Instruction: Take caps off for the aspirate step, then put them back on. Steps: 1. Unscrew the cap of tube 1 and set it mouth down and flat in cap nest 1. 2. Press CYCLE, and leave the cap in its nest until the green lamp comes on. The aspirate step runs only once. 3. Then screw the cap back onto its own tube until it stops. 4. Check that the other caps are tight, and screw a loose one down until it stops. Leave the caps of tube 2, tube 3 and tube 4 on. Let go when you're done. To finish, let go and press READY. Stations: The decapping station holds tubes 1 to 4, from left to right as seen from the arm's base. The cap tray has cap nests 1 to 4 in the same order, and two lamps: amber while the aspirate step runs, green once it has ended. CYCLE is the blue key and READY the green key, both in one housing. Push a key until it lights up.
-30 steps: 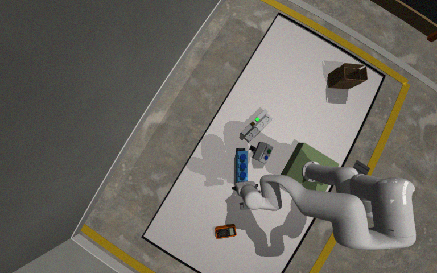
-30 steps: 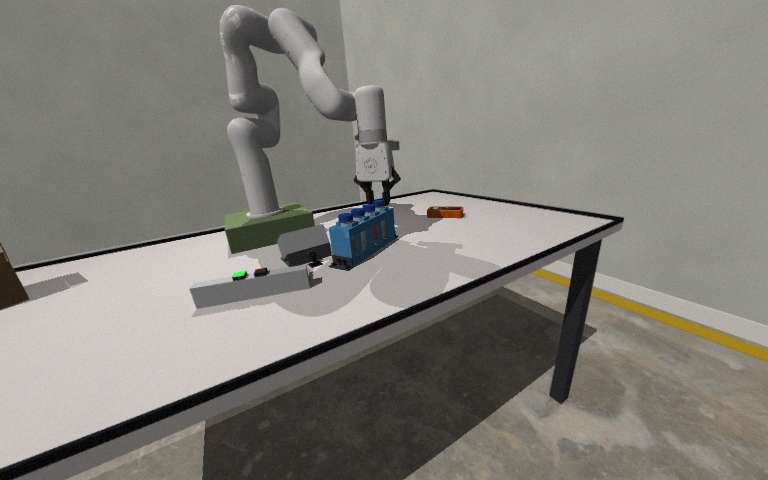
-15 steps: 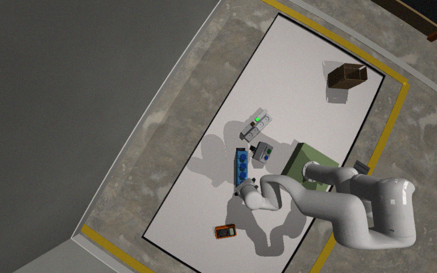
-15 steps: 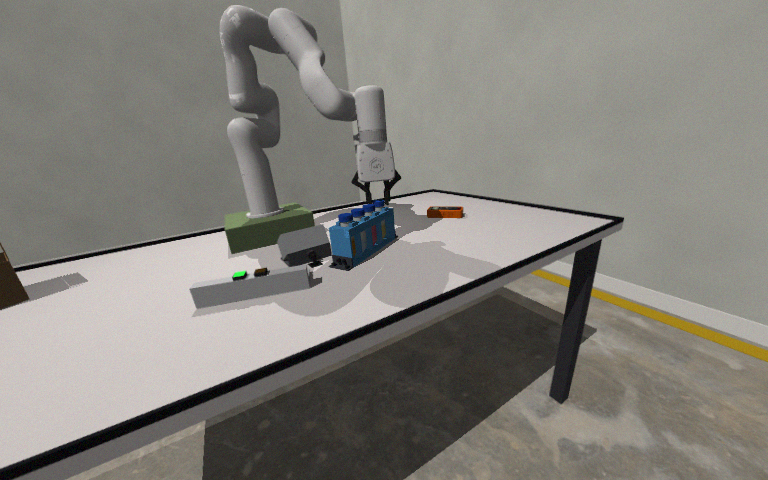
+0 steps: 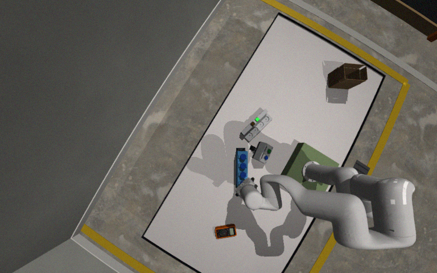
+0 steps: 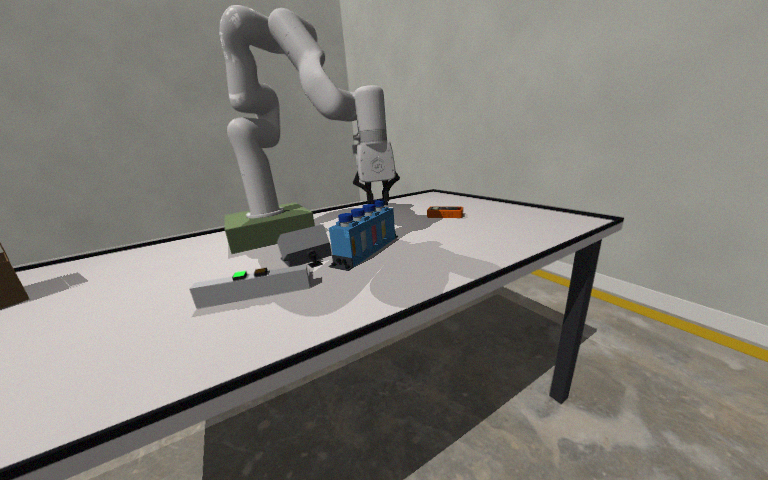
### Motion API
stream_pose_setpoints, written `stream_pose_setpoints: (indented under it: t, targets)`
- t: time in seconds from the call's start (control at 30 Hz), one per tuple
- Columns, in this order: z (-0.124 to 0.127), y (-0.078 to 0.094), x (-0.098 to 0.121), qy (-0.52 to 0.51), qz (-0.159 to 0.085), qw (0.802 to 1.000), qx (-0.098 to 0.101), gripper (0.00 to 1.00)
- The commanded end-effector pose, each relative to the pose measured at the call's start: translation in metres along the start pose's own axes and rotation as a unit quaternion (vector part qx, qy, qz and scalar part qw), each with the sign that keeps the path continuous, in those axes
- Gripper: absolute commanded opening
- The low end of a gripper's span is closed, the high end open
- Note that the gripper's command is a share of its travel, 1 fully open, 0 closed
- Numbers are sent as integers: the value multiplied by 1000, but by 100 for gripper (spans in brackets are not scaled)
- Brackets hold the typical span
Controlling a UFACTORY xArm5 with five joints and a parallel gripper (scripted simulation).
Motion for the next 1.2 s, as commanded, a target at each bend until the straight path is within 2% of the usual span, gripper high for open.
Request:
stream_pose_setpoints:
  t: [0.0,0.1,0.33,0.4,0.47,0.7,0.9,0.97,1.1,1.17]
  targets:
    - [1,-1,0,0,-3,1000,0,0]
    - [1,-1,0,0,-3,1000,0,0]
    - [1,-1,0,174,-3,985,0,0]
    - [1,-1,0,174,-3,985,0,0]
    - [1,-1,0,223,-3,975,0,0]
    - [1,0,1,364,-2,931,1,0]
    - [1,0,1,472,-2,882,1,0]
    - [1,0,1,472,-2,882,1,0]
    - [1,0,1,565,-2,825,1,0]
    - [1,0,1,594,-2,804,2,0]
Point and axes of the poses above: the point where the finger pads meet when closed, its own y axis out along the fingers, its own z axis across the jaws, x = y × z, the point moved 3 cm from there along -y, back along the fingers, and after that the axes turned 2 degrees about -y, right-handed, at the moved point
